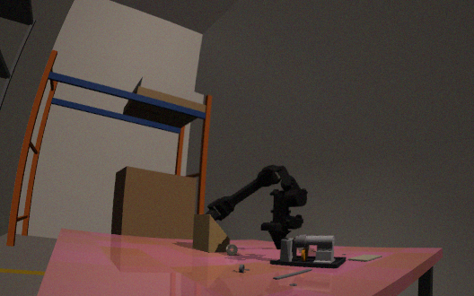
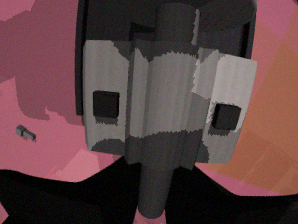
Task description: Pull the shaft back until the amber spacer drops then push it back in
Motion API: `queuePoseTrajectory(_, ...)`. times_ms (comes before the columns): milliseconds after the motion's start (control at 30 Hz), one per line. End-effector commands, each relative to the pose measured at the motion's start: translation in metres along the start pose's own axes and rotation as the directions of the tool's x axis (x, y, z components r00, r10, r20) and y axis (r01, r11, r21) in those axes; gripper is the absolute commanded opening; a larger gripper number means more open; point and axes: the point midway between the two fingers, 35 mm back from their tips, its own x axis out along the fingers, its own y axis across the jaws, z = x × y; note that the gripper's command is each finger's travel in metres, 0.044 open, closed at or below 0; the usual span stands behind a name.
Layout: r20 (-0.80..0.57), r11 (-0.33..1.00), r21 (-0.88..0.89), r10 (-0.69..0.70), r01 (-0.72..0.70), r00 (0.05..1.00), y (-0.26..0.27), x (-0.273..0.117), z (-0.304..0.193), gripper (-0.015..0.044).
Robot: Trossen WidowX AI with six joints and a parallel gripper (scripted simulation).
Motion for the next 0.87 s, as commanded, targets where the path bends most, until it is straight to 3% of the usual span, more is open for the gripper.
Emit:
queuePoseTrajectory(0,0.006,1.000,-0.001,-0.002,0.002,1.000,-0.0002,-0.0010,0.0037,0.0000)
queuePoseTrajectory(367,0.006,1.000,-0.001,-0.002,0.002,1.000,-0.0002,-0.0011,0.0046,0.0000)
queuePoseTrajectory(833,-0.002,1.000,0.003,0.000,0.000,1.000,-0.0004,-0.0074,0.0011,0.0368)
